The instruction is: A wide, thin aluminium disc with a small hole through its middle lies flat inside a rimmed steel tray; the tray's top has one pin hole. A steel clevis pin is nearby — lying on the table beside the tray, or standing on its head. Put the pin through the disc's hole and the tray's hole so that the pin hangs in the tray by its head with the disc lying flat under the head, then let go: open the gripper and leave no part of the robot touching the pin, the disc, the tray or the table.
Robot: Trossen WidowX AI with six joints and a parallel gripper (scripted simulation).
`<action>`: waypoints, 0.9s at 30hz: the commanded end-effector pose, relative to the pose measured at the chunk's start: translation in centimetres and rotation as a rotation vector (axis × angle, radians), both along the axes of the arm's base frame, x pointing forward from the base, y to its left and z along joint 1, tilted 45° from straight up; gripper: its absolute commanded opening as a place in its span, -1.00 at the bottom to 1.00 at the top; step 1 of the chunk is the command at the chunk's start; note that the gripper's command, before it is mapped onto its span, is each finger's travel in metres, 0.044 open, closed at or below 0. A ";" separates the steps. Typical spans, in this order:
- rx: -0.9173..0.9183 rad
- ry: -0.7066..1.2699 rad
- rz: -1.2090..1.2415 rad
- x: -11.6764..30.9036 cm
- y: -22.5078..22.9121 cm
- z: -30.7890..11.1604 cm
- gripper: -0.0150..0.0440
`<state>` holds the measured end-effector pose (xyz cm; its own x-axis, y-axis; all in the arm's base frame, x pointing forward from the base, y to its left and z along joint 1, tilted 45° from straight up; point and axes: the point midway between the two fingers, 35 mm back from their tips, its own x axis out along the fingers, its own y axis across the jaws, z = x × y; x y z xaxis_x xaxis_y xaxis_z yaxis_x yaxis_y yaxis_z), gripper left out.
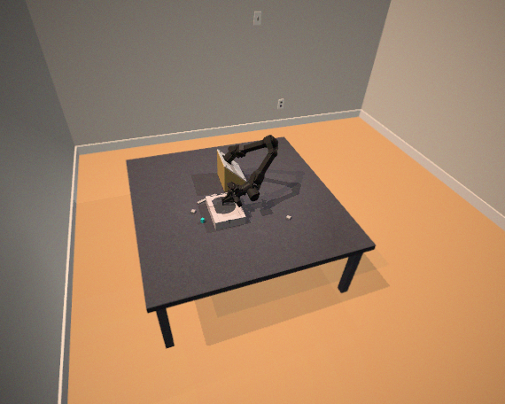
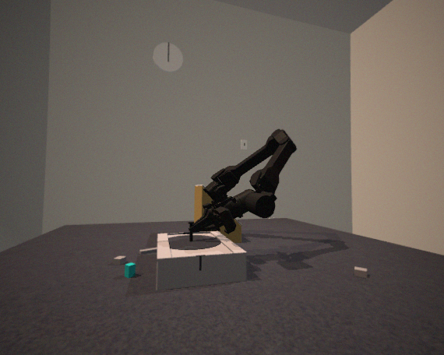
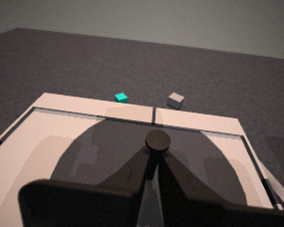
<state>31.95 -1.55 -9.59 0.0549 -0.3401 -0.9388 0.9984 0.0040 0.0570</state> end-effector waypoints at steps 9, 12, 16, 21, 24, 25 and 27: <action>-0.006 0.001 0.000 0.0 0.4 -0.5 -0.49; -0.005 0.000 0.002 0.0 0.3 -0.3 -0.49; -0.005 0.000 0.002 0.0 0.3 -0.3 -0.49; -0.005 0.000 0.002 0.0 0.3 -0.3 -0.49; -0.005 0.000 0.002 0.0 0.3 -0.3 -0.49; -0.005 0.000 0.002 0.0 0.3 -0.3 -0.49; -0.005 0.000 0.002 0.0 0.3 -0.3 -0.40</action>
<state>31.98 -1.22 -9.92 0.0553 -0.3450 -0.9370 0.9984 0.0058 0.0568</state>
